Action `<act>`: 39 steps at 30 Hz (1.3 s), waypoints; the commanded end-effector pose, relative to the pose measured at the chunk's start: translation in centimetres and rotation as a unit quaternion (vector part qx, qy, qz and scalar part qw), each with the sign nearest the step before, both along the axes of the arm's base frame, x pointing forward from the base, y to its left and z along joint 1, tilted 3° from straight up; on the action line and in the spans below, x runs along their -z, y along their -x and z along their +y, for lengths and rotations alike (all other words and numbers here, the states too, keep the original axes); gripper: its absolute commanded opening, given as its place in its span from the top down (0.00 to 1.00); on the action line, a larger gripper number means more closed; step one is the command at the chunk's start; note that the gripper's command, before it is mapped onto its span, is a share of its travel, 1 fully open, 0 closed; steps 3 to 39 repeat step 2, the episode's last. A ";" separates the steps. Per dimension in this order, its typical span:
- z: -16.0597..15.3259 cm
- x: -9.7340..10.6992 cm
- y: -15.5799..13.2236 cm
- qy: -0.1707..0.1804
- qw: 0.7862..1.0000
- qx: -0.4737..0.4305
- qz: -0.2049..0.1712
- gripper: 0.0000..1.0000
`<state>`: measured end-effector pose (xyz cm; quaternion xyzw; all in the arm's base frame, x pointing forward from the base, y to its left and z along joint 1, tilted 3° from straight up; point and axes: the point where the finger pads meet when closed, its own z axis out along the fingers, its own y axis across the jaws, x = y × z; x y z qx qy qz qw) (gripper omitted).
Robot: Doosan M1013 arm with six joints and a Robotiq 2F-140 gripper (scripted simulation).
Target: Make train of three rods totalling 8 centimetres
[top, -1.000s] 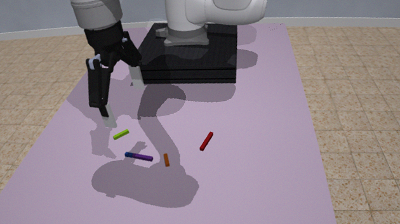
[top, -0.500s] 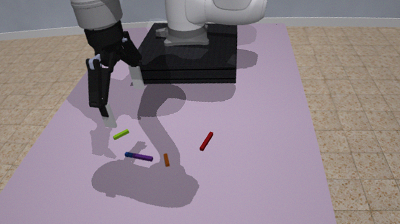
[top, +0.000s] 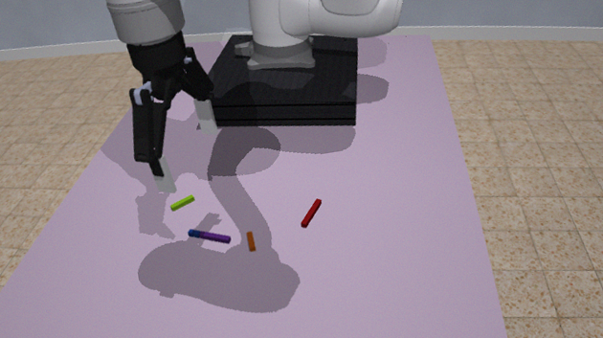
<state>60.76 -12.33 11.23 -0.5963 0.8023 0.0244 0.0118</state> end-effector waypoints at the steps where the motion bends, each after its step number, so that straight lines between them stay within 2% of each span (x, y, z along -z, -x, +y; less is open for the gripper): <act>1: 0.0 0.0 0.0 0.000 1.000 0.000 0.000 0.00; 39: 0.0 0.0 0.0 0.000 1.000 0.000 0.000 0.00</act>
